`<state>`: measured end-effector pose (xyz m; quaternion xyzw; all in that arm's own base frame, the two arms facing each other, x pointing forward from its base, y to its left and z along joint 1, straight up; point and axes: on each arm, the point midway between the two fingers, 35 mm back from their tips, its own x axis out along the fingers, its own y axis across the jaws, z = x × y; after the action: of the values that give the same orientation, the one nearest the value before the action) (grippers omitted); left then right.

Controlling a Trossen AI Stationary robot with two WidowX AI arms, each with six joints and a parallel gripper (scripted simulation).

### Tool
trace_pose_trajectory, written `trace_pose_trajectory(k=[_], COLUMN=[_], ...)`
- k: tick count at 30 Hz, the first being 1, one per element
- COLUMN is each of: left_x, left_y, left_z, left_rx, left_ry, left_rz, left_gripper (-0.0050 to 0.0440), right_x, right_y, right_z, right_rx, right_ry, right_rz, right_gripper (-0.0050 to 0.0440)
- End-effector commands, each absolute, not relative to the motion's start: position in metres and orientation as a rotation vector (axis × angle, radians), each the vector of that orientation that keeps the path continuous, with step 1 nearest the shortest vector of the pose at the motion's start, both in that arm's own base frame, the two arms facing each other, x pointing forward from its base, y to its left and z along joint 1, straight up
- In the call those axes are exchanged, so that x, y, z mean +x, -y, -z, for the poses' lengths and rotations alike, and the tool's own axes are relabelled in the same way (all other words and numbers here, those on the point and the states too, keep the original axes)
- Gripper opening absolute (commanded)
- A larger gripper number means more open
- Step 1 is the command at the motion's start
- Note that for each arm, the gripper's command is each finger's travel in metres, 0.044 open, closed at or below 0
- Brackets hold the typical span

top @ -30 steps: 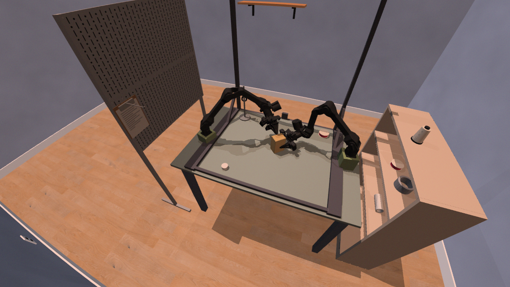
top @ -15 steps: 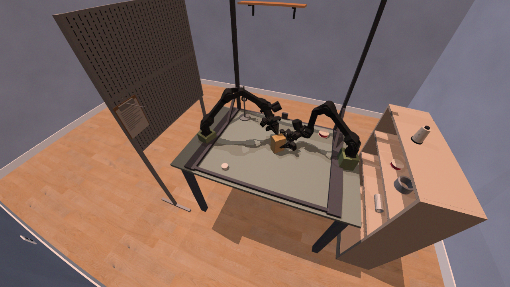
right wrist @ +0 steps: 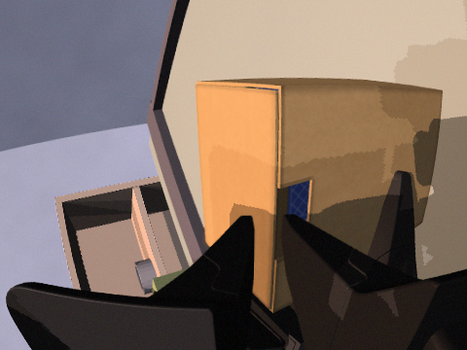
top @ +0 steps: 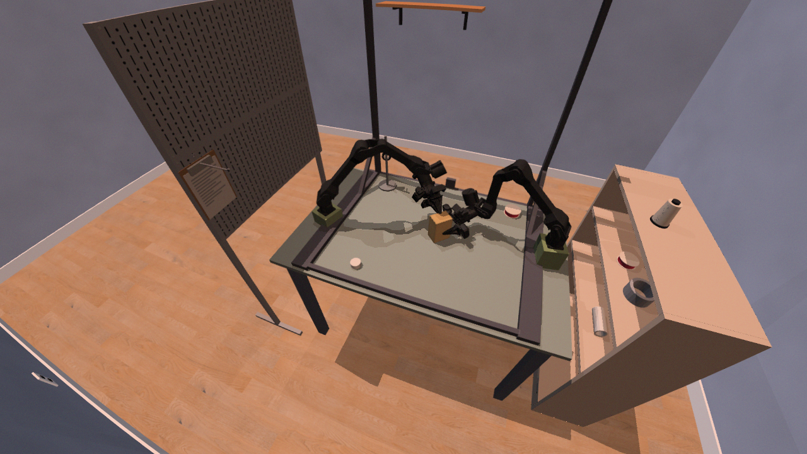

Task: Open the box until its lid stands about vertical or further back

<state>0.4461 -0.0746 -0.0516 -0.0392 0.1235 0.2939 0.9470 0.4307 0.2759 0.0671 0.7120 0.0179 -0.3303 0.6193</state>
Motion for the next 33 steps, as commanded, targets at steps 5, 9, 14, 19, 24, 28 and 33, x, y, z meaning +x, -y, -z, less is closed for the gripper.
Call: trace_pose_trajectory(k=[5,9,14,19,24,28,33], left_x=[0.4516,0.4516,0.4516,0.4516,0.4516,0.4516,0.4516], left_y=[0.0782,0.0782,0.0782,0.0782,0.0782,0.0782,0.0782], left_z=[0.0411,0.0411,0.0411,0.0411,0.0411,0.0411,0.0411], left_rx=[-0.098,-0.098,-0.098,-0.098,-0.098,-0.098,-0.098], left_ry=[-0.232,-0.232,-0.232,-0.232,-0.232,-0.232,-0.232], left_rz=[-0.589,-0.589,-0.589,-0.589,-0.589,-0.589,-0.589], left_gripper=[0.0294,0.0294,0.0294,0.0294,0.0294,0.0294,0.0294], right_x=[0.4372,0.4354,0.4336,0.4312,0.4306,0.4307,0.4309], right_y=[-0.2739,-0.2748,-0.2757,-0.2769,-0.2772,-0.2772,-0.2773], right_z=[-0.0836,-0.0836,-0.0835,-0.0834,-0.0834,-0.0845,-0.0861], right_rx=[1.676,1.676,1.676,1.676,1.676,1.677,1.677], right_ry=[-0.022,-0.022,-0.022,-0.023,-0.023,-0.023,-0.024], right_rz=[0.745,0.745,0.746,0.746,0.746,0.746,0.745], right_gripper=[0.0050,0.0050,0.0050,0.0050,0.0050,0.0050,0.0050])
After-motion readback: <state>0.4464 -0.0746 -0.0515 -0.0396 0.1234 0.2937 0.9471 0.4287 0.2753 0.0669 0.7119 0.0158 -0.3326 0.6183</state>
